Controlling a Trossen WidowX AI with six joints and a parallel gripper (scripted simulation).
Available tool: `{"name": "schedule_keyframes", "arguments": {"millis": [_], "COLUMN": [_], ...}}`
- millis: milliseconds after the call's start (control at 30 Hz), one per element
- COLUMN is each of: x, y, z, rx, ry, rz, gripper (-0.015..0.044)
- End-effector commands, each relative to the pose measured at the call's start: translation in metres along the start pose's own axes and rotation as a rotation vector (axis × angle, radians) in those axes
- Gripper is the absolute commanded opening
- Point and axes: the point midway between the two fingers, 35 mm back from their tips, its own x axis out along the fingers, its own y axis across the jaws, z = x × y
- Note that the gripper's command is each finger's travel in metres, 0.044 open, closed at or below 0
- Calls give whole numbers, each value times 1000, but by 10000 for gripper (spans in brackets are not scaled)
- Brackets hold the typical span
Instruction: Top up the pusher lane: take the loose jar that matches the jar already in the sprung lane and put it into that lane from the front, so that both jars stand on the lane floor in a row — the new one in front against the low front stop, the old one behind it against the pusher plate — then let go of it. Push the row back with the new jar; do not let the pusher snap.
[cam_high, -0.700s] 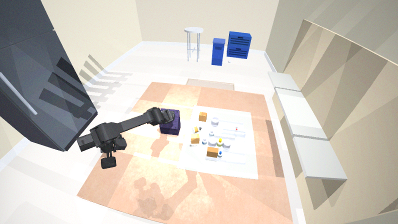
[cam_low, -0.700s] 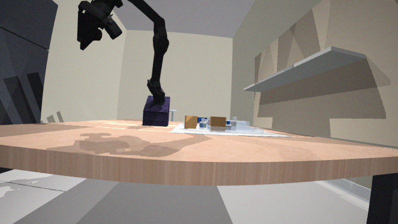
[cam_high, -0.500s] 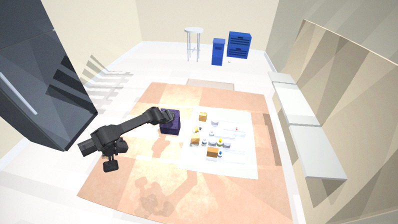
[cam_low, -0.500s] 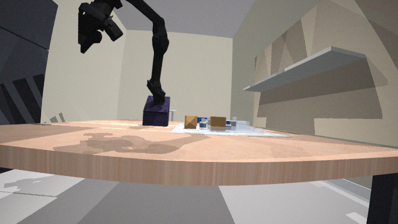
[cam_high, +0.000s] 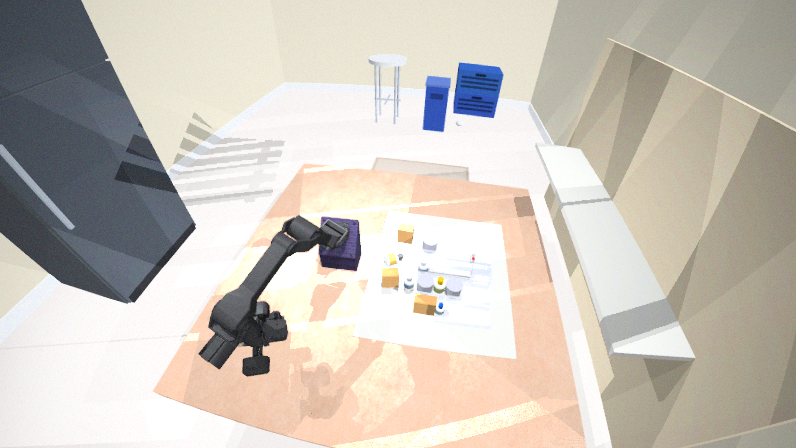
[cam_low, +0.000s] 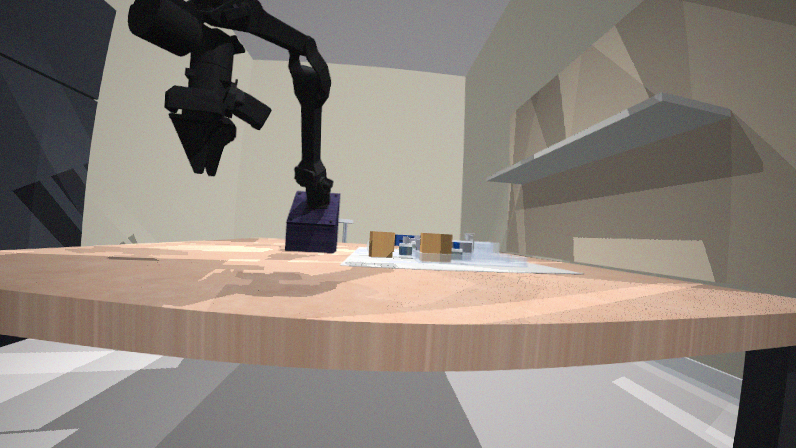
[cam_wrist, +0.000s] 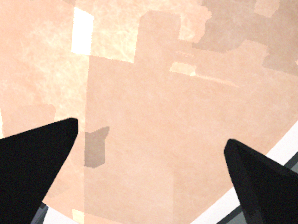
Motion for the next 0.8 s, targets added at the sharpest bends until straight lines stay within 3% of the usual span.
{"name": "schedule_keyframes", "arguments": {"millis": [0, 267, 467, 767], "x": [29, 78, 112, 130], "y": [-6, -15, -7, 34], "z": [27, 98, 180, 304], "rx": [69, 184, 256, 320], "ry": [-54, -112, -112, -15], "rz": [54, 172, 284, 341], "gripper": [440, 440, 440, 440]}}
